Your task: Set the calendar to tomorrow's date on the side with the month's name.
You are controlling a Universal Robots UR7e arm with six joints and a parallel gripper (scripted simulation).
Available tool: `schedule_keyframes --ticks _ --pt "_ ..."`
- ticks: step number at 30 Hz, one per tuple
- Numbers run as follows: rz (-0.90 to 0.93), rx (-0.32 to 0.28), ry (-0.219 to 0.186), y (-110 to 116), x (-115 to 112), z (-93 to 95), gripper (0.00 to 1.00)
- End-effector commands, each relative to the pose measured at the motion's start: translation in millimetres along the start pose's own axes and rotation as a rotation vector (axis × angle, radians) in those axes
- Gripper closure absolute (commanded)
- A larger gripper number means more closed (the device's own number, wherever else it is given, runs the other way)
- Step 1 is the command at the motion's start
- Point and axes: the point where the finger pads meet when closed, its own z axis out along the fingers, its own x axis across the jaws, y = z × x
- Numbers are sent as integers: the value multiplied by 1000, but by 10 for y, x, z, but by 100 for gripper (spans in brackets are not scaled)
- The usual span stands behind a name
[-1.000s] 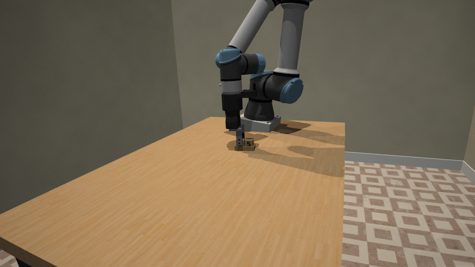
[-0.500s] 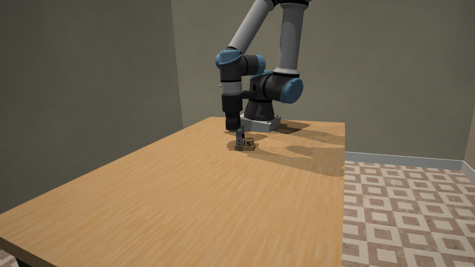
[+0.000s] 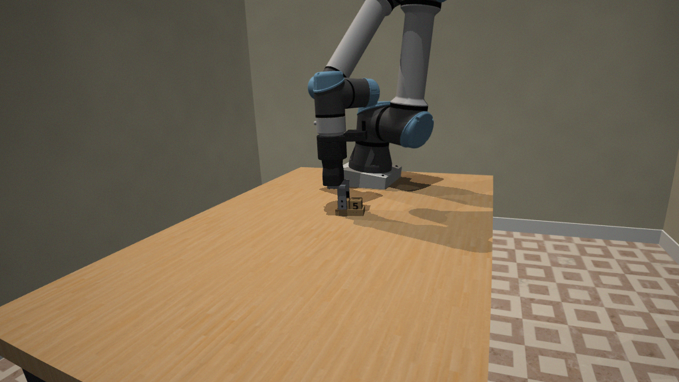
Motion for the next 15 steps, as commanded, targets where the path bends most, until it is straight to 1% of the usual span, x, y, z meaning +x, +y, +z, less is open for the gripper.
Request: schedule_keyframes --ticks 1,9,10,15 --pt "0 -1 1 2 3 -3 13" --pt "0 -1 1 2 3 -3 13" --pt "0 -1 1 2 3 -3 43" --pt "0 -1 1 2 3 -3 43"
